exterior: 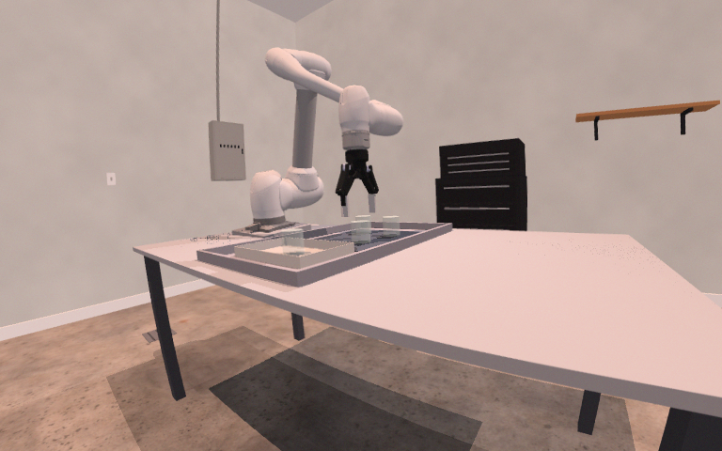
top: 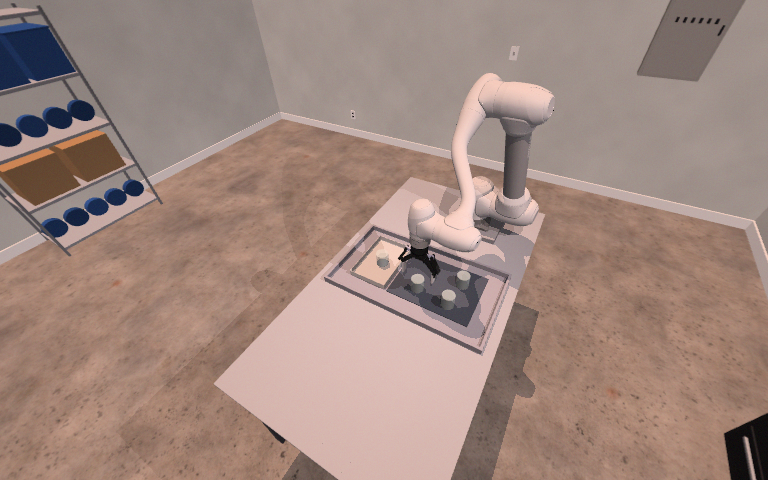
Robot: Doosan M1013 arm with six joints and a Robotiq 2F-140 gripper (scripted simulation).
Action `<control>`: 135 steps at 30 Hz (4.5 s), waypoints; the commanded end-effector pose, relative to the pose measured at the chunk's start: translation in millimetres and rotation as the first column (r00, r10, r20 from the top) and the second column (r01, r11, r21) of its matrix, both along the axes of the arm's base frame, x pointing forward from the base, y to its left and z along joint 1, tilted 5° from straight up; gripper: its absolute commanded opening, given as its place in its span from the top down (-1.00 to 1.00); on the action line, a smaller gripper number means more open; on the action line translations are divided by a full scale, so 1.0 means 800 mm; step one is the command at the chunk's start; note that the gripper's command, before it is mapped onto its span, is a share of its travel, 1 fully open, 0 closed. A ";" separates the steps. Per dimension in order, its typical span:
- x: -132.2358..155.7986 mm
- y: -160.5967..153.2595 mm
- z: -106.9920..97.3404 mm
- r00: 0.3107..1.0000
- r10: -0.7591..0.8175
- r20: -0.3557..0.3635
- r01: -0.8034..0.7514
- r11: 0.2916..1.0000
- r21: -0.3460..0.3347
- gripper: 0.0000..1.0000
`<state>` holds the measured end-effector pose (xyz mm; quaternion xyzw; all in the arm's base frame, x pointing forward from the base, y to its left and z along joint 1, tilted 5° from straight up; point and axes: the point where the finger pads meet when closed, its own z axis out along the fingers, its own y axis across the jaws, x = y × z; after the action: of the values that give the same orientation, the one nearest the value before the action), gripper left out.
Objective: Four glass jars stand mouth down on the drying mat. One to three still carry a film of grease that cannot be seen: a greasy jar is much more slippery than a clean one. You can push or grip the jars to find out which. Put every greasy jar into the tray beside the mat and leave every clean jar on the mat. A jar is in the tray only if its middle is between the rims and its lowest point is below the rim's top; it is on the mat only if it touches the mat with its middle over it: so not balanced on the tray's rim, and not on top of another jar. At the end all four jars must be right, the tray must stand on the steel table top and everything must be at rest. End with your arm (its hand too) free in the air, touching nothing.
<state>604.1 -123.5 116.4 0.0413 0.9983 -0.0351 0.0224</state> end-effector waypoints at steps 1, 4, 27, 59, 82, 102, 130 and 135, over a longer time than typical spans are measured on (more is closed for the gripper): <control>0.000 -0.002 -0.010 1.000 -0.002 0.002 0.002 1.000 -0.003 -1.00; 0.000 -0.002 -0.010 1.000 -0.002 0.002 0.002 1.000 -0.003 -1.00; 0.002 -0.006 -0.056 1.000 -0.002 0.002 0.002 1.000 -0.003 -1.00; 0.002 -0.007 -0.072 1.000 -0.002 0.002 0.002 1.000 -0.003 -0.19; 0.002 -0.007 -0.072 1.000 -0.002 0.002 0.002 1.000 -0.003 -0.07; 0.002 -0.007 -0.072 1.000 -0.002 0.002 0.002 1.000 -0.003 -0.01; 0.002 -0.007 -0.072 1.000 -0.002 0.002 0.002 1.000 -0.003 0.11; 0.002 -0.007 -0.072 1.000 -0.002 0.002 0.002 1.000 -0.003 0.11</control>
<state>607.6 -127.6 61.5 0.0413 0.9982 -0.0355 0.0232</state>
